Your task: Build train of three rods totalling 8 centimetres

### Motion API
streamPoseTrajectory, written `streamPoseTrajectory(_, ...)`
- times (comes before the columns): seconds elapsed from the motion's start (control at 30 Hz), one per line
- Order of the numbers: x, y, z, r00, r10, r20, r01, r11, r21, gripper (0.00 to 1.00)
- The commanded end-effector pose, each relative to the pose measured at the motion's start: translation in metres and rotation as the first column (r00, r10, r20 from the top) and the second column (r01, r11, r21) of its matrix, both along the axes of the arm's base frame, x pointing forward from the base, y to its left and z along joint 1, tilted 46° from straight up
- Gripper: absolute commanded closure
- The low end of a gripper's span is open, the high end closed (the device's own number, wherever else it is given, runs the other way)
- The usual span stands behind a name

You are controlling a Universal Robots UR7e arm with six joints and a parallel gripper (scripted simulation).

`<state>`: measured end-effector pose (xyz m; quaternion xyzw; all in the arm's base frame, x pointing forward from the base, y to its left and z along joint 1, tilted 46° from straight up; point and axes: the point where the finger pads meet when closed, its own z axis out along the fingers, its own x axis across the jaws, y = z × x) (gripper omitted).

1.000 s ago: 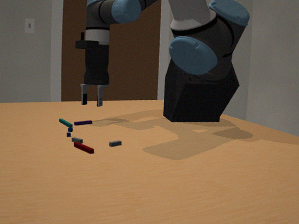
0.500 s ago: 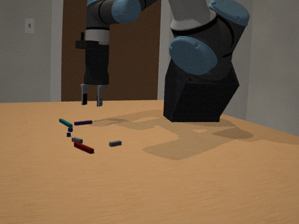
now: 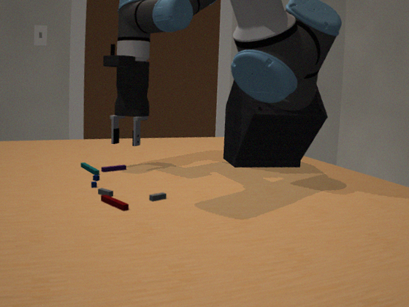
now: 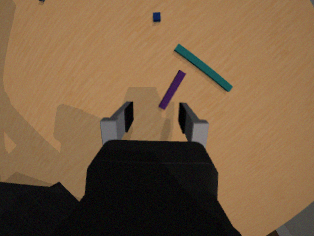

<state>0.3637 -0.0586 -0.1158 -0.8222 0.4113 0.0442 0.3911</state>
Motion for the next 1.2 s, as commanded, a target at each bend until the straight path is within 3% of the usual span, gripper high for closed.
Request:
streamPoseTrajectory(0.0,0.000,-0.001,0.000,1.000,-0.001,0.001,0.001,1.000,-0.001,0.00)
streamPoseTrajectory(0.73,0.001,0.000,0.001,1.000,-0.008,-0.007,0.008,1.000,0.001,0.00)
streamPoseTrajectory(0.93,0.003,0.000,0.002,0.999,-0.026,-0.025,0.027,1.000,0.007,0.00)
streamPoseTrajectory(1.17,0.010,0.000,0.007,0.991,-0.096,-0.096,0.099,0.995,0.027,0.00)
